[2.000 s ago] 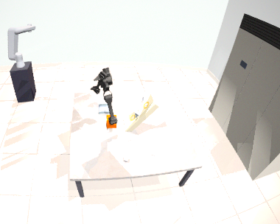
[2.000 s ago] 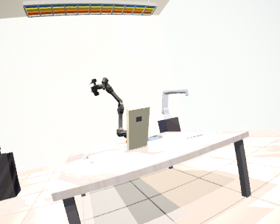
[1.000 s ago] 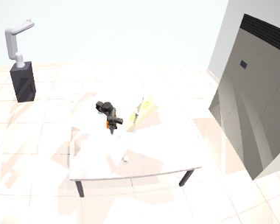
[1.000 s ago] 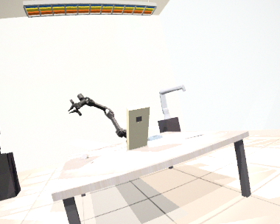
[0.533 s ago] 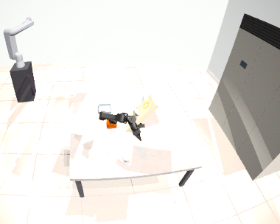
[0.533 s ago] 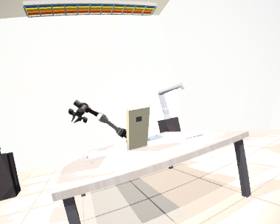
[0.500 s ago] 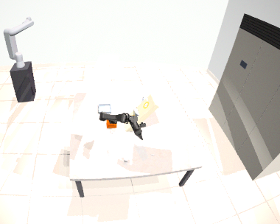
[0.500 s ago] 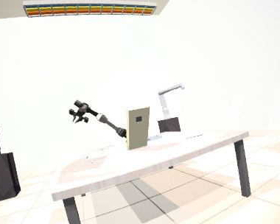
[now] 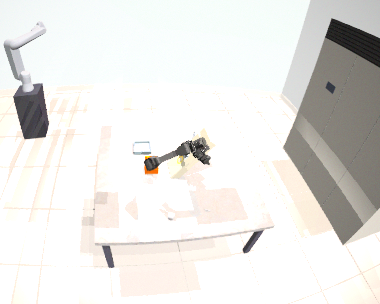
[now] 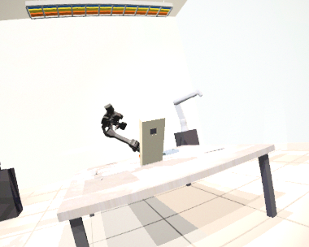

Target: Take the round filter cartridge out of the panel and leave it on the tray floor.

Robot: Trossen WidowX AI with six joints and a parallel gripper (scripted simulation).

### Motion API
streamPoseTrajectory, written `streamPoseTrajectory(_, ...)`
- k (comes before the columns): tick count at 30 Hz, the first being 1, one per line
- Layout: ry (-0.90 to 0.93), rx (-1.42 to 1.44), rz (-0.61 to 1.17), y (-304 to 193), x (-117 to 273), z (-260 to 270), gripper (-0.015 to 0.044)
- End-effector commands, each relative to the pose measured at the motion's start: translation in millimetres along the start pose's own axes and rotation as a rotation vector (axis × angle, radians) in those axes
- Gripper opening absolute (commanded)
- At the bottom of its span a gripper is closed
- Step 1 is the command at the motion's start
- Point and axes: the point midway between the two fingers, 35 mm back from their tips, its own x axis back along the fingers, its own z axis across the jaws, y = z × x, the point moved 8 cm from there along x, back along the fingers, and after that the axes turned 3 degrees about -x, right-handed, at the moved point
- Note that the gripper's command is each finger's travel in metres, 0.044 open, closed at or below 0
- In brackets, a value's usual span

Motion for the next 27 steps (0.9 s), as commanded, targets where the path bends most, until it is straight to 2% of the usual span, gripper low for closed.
streamPoseTrajectory(1,0.068,0.057,-0.046,25,11,56,0.0089)
streamPoseTrajectory(7,0.155,0.14,-0.142,45,48,145,0.0089)
streamPoseTrajectory(14,0.147,0.271,-0.224,35,93,226,0.0089)
streamPoseTrajectory(27,0.144,0.286,-0.234,35,91,237,0.0089)
